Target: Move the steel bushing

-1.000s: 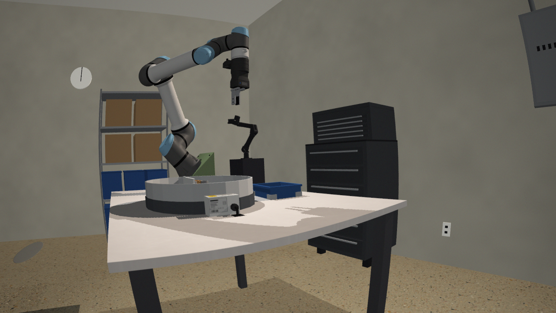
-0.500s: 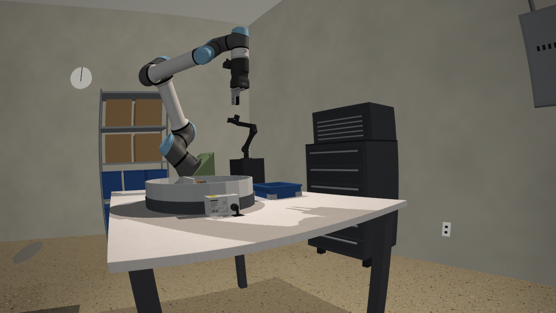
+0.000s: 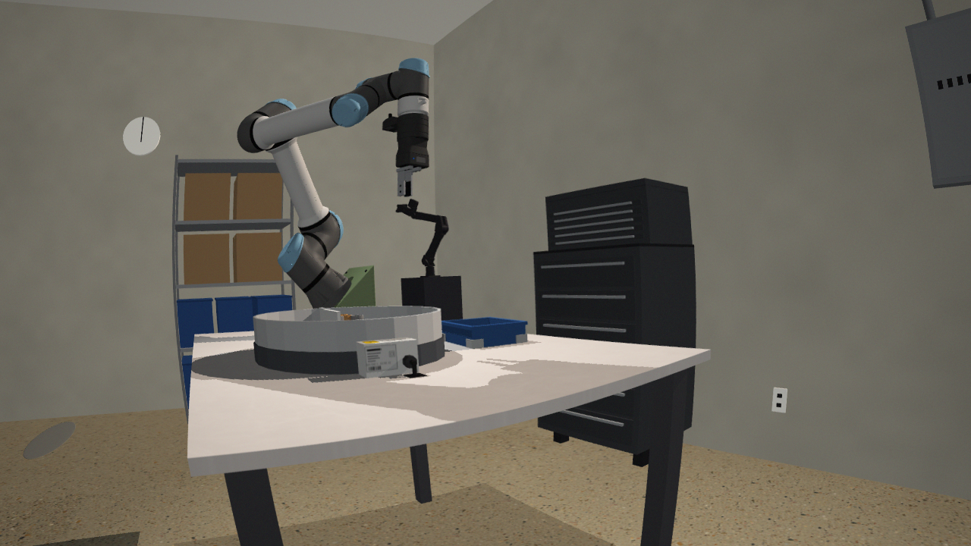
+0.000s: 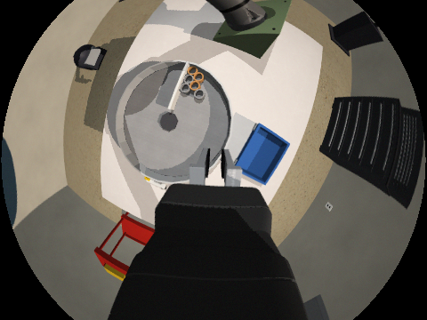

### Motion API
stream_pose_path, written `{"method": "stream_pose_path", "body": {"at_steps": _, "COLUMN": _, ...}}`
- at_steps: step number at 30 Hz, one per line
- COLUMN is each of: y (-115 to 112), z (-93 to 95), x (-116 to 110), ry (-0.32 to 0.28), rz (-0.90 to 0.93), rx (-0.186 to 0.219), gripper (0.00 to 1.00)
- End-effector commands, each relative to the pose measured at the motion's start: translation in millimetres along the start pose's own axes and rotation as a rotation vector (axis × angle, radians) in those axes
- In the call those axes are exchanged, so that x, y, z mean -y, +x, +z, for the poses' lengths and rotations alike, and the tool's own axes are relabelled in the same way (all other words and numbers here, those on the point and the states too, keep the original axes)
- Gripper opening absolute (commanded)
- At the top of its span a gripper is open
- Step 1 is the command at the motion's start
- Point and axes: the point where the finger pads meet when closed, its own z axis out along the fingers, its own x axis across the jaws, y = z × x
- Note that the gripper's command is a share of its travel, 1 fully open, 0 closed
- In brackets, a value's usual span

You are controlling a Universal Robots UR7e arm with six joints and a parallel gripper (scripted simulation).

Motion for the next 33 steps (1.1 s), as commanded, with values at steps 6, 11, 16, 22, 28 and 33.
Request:
{"method": "stream_pose_path", "body": {"at_steps": 6, "y": -5.0, "z": 20.6, "x": 11.8, "ry": -0.01, "rz": -0.032, "rx": -0.003, "gripper": 0.4}}
{"method": "stream_pose_path", "body": {"at_steps": 11, "y": -6.8, "z": 29.4, "x": 16.8, "ry": -0.008, "rz": -0.046, "rx": -0.002, "gripper": 0.4}}
{"method": "stream_pose_path", "body": {"at_steps": 16, "y": -15.3, "z": 70.3, "x": 39.9, "ry": -0.008, "rz": -0.108, "rx": -0.002, "gripper": 0.4}}
{"method": "stream_pose_path", "body": {"at_steps": 22, "y": -15.3, "z": 70.3, "x": 39.9, "ry": -0.008, "rz": -0.108, "rx": -0.002, "gripper": 0.4}}
{"method": "stream_pose_path", "body": {"at_steps": 28, "y": -17.0, "z": 79.0, "x": 45.0, "ry": -0.006, "rz": -0.121, "rx": -0.001, "gripper": 0.4}}
{"method": "stream_pose_path", "body": {"at_steps": 33, "y": -25.5, "z": 119.8, "x": 68.3, "ry": -0.006, "rz": -0.184, "rx": -0.001, "gripper": 0.4}}
